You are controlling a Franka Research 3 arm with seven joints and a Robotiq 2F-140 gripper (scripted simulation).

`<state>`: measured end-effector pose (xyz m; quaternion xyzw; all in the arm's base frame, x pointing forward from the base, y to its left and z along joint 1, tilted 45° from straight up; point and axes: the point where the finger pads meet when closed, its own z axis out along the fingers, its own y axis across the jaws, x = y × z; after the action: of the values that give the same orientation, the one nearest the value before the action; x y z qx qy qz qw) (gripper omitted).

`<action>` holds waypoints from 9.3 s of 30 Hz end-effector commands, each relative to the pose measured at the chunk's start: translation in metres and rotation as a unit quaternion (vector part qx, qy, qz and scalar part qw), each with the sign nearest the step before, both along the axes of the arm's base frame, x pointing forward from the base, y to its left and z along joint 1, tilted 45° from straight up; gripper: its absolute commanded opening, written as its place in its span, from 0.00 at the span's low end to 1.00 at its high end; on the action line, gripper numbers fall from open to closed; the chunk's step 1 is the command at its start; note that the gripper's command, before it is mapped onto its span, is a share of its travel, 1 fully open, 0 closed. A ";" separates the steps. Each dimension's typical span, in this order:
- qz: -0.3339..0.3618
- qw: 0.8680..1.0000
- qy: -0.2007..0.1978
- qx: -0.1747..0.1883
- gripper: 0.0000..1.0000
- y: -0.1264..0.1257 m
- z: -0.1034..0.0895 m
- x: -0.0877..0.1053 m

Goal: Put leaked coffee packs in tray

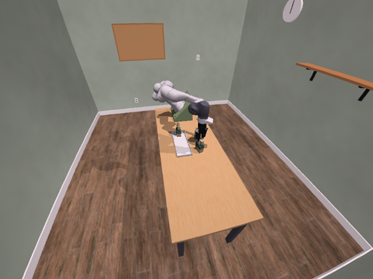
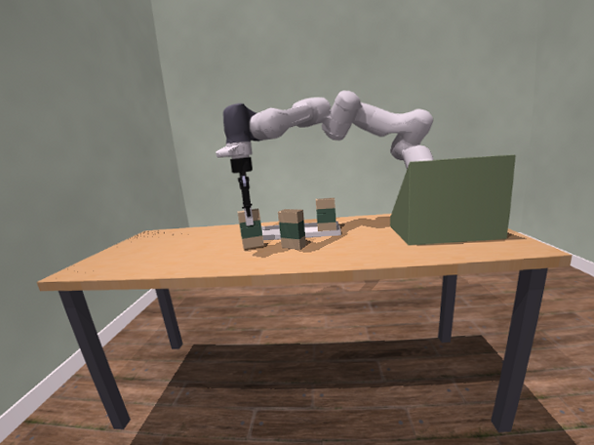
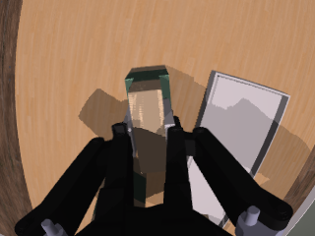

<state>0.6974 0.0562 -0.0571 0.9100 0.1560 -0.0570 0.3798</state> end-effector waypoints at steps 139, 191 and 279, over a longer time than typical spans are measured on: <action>0.001 1.000 -0.001 0.001 0.23 -0.104 0.120 0.005; 0.001 1.000 -0.001 0.001 0.53 -0.112 0.112 0.005; 0.001 1.000 -0.001 0.001 0.53 -0.059 0.165 0.004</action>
<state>0.7023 -0.0021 0.1079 0.9108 0.1550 -0.0526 0.3791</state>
